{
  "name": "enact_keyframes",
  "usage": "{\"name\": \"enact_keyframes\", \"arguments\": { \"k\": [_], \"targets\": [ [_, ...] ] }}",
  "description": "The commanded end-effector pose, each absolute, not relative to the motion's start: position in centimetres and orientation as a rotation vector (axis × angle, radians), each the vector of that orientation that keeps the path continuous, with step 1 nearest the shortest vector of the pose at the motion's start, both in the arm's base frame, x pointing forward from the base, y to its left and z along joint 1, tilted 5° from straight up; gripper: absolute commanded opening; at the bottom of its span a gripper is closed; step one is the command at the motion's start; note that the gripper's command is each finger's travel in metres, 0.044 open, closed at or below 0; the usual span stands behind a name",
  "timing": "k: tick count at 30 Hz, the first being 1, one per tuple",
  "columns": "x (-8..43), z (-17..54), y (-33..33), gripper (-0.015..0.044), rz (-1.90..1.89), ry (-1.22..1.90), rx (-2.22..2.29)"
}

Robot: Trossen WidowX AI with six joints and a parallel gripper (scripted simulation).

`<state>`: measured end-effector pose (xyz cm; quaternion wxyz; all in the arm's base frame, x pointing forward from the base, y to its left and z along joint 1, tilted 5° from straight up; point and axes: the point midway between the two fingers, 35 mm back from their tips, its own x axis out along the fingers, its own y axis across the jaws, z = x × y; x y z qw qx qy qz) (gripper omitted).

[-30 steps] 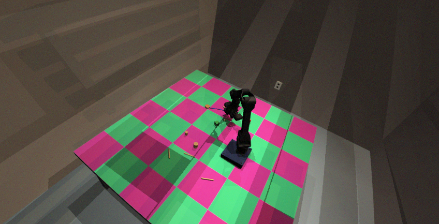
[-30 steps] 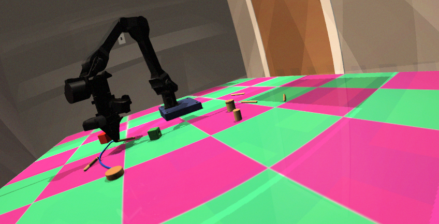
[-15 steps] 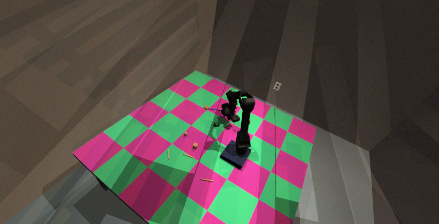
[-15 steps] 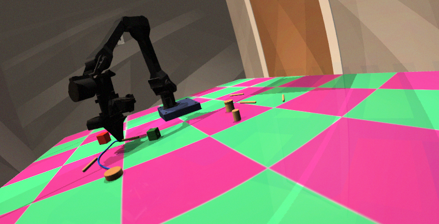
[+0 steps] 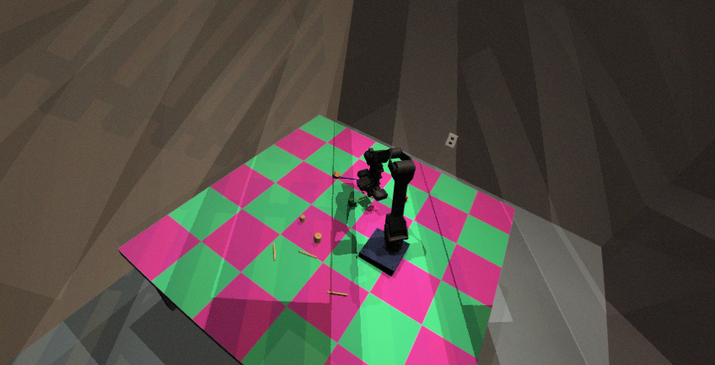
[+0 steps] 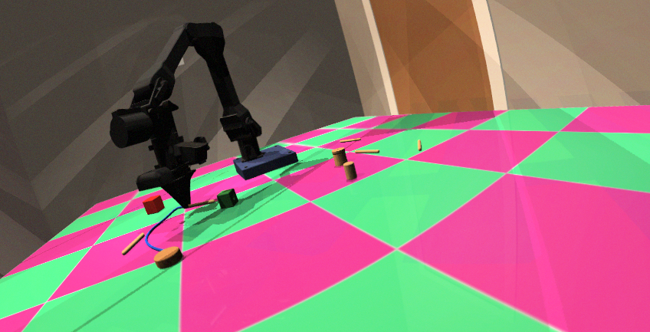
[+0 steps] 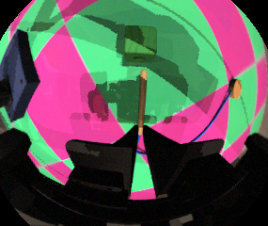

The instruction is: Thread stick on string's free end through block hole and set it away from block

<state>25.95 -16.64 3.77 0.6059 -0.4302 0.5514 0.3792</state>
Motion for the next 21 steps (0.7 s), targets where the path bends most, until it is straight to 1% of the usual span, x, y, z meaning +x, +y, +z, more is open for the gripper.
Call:
{"name": "enact_keyframes", "arguments": {
  "k": [1, 21],
  "targets": [
    [25.8, 3.6, -16.0, 0.0, 0.878, 1.282, -0.986],
    [25.8, 3.4, -15.0, 0.0, 0.877, 1.285, -0.988]
  ]
}}
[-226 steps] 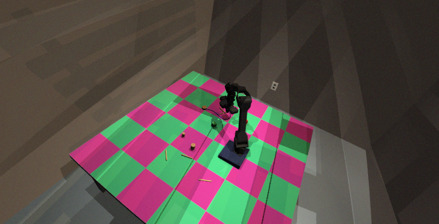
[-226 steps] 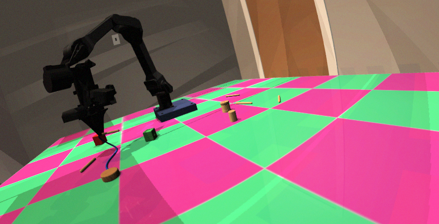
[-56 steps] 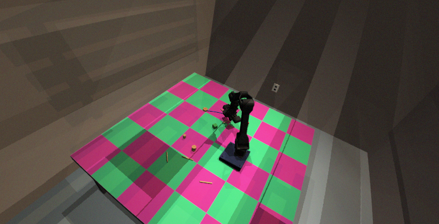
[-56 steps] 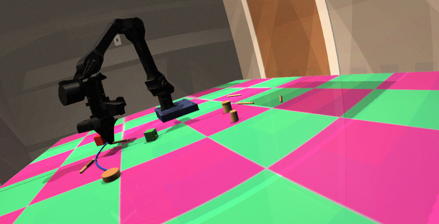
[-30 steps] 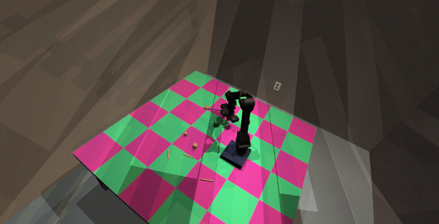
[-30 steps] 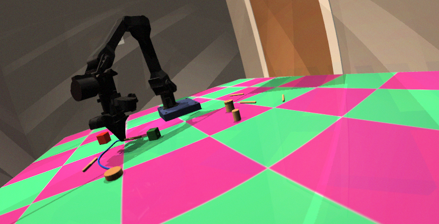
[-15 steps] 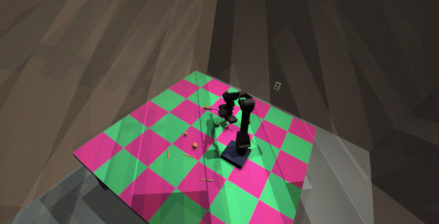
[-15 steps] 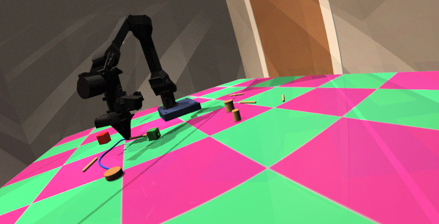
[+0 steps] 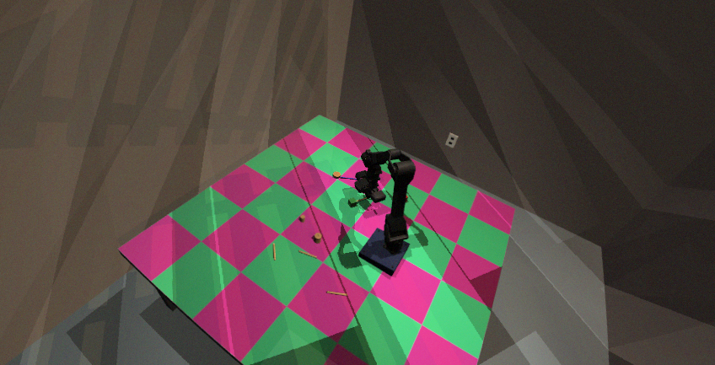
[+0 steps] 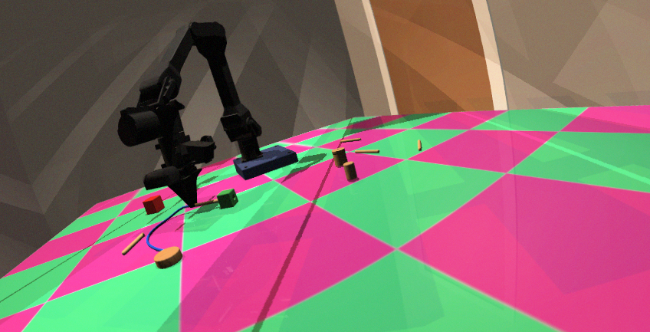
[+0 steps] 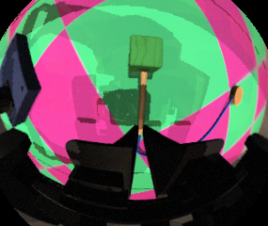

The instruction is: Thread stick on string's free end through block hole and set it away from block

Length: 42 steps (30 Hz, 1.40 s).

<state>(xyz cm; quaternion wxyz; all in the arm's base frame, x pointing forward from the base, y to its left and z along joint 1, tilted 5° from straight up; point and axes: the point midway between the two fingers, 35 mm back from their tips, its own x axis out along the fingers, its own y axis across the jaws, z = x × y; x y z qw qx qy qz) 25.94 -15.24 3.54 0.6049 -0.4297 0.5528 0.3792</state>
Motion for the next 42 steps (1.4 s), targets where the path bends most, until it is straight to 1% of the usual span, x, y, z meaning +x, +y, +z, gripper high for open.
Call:
{"name": "enact_keyframes", "arguments": {
  "k": [1, 40, 42],
  "targets": [
    [25.9, 3.4, -14.9, 0.0, 0.877, 1.285, -0.988],
    [27.8, 3.7, -9.9, 0.0, 0.878, 1.282, -0.986],
    [27.9, 3.7, -10.1, 0.0053, 0.88, 1.274, -0.992]
  ]
}}
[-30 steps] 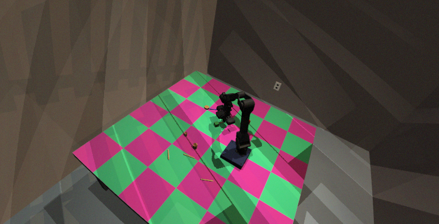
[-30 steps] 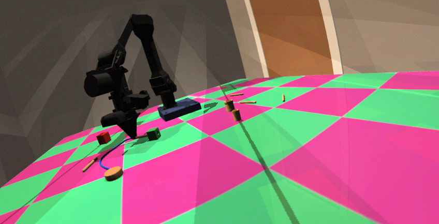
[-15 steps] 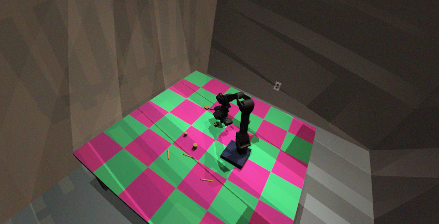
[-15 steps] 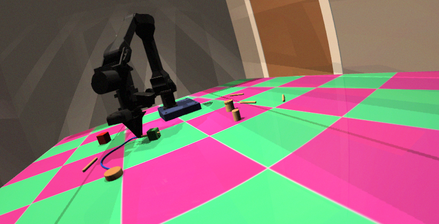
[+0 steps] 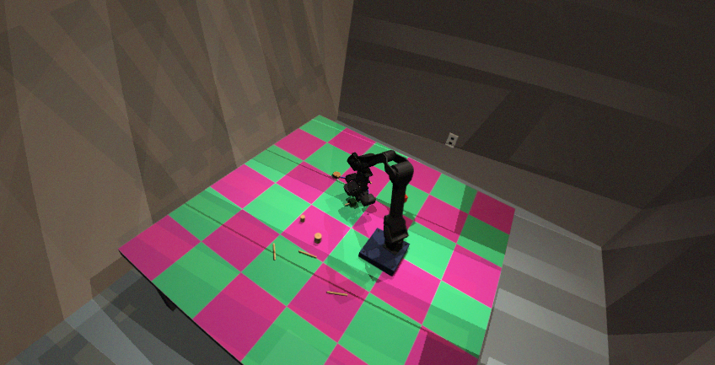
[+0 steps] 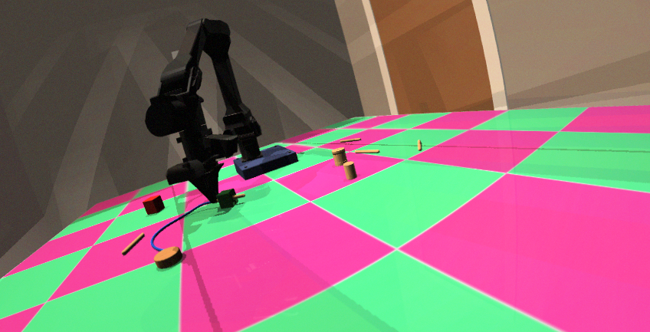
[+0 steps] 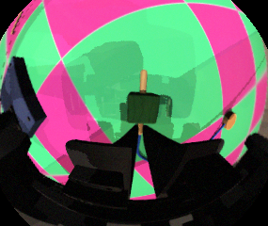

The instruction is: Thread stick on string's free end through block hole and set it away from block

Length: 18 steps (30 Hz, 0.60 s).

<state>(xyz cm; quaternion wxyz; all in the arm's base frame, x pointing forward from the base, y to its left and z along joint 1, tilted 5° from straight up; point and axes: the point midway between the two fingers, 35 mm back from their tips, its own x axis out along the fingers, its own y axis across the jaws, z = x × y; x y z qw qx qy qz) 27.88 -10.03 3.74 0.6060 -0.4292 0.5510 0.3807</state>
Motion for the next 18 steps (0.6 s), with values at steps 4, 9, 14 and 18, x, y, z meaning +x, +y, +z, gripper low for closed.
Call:
{"name": "enact_keyframes", "arguments": {
  "k": [4, 9, 14, 18],
  "targets": [
    [27.9, 3.7, -10.1, 0.0122, 0.88, 1.274, -0.992],
    [27.8, 7.7, -10.2, 0.0122, 0.879, 1.274, -0.992],
    [27.0, 11.7, -10.2, 0.0122, 0.879, 1.275, -0.992],
    [27.3, 11.6, -10.3, 0.0122, 0.859, 1.266, -0.999]
  ]
}}
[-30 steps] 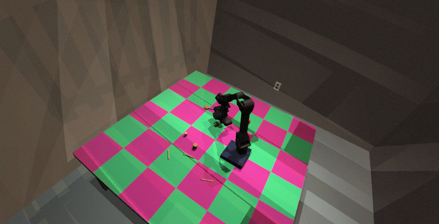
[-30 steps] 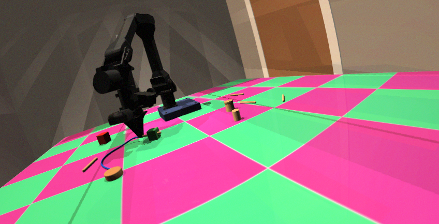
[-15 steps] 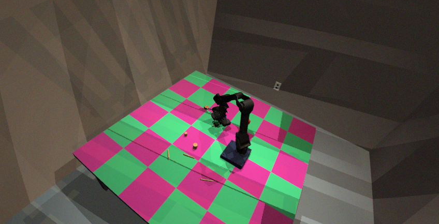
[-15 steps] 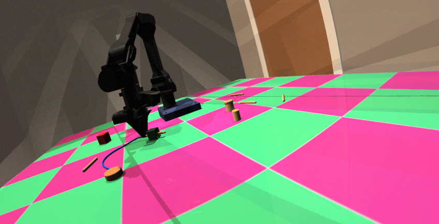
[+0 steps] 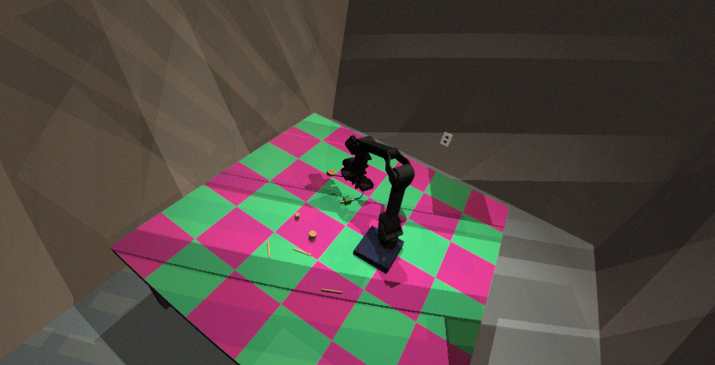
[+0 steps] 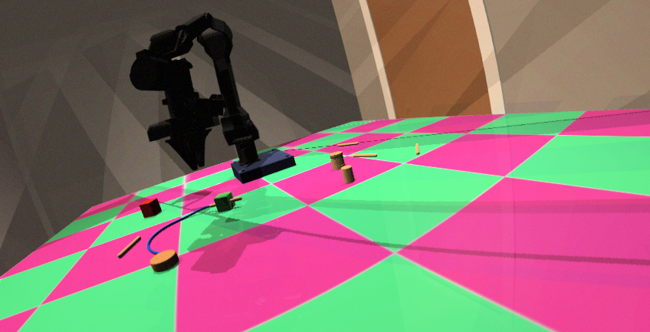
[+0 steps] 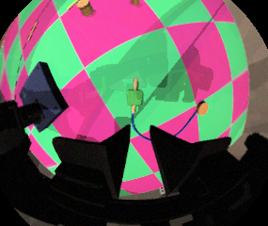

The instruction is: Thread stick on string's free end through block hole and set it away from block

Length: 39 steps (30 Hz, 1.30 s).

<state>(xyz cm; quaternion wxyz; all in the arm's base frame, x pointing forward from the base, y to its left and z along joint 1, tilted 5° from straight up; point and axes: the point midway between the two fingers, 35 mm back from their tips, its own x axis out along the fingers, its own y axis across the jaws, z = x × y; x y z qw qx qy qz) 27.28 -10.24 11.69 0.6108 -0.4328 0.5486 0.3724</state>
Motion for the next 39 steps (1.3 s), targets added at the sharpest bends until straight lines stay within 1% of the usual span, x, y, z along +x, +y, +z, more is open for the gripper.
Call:
{"name": "enact_keyframes", "arguments": {
  "k": [1, 9, 16, 20, 31, 39],
  "targets": [
    [27.3, 11.6, -10.2, 0.0122, 0.848, 1.271, -0.987],
    [27.8, 11.6, -9.1, 0.0122, 0.363, 1.42, -0.429],
    [28.2, 11.6, -8.0, 0.0122, -0.105, 1.451, 0.111],
    [28.4, 11.6, -7.3, 0.0122, -0.36, 1.423, 0.404],
    [28.7, 11.5, -6.2, 0.0122, -0.792, 1.301, 0.896],
    [28.9, 11.5, -5.5, 0.0122, -1.103, 1.147, 1.245]
  ]
}}
